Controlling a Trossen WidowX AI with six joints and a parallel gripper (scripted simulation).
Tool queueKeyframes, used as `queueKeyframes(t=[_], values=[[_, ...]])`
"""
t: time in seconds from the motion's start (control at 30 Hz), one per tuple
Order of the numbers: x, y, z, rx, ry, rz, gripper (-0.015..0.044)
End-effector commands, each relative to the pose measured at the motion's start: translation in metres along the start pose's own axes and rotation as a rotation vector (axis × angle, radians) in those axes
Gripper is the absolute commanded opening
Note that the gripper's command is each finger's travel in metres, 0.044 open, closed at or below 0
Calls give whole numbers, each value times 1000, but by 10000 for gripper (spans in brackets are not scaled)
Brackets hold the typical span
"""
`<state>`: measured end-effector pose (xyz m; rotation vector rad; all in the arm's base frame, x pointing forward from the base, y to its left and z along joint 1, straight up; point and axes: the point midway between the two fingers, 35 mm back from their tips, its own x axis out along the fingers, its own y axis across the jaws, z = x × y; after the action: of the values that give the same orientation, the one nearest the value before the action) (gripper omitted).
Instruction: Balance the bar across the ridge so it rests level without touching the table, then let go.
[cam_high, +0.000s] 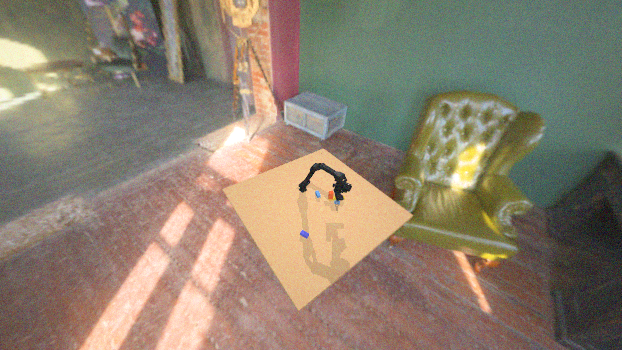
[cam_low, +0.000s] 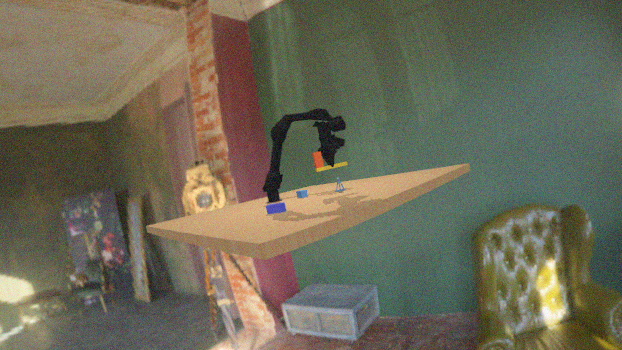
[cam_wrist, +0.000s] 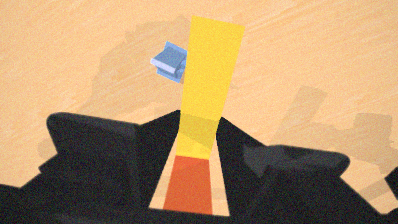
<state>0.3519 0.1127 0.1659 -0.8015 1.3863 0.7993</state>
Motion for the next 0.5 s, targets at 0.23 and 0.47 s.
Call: queueKeyframes(t=[0.23,0.47], values=[[-1,26,35,148,0,-2,0],[-1,42,55,239,-1,0,0]])
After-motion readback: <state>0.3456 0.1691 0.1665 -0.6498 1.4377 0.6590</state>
